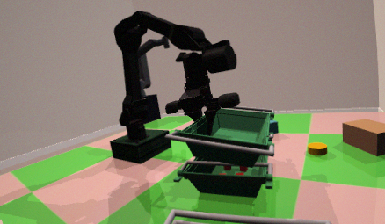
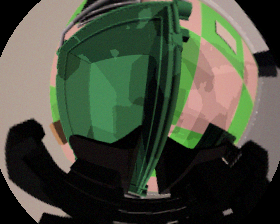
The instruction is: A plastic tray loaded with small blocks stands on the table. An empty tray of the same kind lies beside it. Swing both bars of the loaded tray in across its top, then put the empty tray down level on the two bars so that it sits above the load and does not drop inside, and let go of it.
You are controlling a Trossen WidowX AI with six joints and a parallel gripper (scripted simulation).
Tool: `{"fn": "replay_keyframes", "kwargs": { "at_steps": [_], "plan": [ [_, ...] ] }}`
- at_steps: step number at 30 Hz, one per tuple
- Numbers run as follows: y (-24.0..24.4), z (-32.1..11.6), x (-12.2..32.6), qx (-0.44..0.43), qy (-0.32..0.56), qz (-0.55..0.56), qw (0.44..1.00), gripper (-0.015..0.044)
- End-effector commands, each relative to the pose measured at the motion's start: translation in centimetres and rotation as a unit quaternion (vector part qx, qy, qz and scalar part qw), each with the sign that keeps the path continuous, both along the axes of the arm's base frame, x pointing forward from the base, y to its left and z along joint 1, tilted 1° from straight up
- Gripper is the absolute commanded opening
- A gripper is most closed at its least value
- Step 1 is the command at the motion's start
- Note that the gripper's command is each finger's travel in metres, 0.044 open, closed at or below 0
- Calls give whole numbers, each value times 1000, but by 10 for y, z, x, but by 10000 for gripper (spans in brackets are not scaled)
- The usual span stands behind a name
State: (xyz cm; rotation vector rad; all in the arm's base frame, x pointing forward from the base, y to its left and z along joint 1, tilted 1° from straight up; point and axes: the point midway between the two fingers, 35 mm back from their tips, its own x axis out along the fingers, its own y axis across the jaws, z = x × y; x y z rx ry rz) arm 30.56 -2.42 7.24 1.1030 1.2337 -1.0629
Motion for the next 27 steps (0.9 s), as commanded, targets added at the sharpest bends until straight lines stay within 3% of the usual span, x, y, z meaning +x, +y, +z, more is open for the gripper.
{"fn": "replay_keyframes", "kwargs": {
  "at_steps": [1, 27],
  "plan": [
    [-1, -3, -5, -2, 11, 2, 1000, 0],
    [0, -2, -1, 0, 2, 0, 1000, 0]
  ]
}}
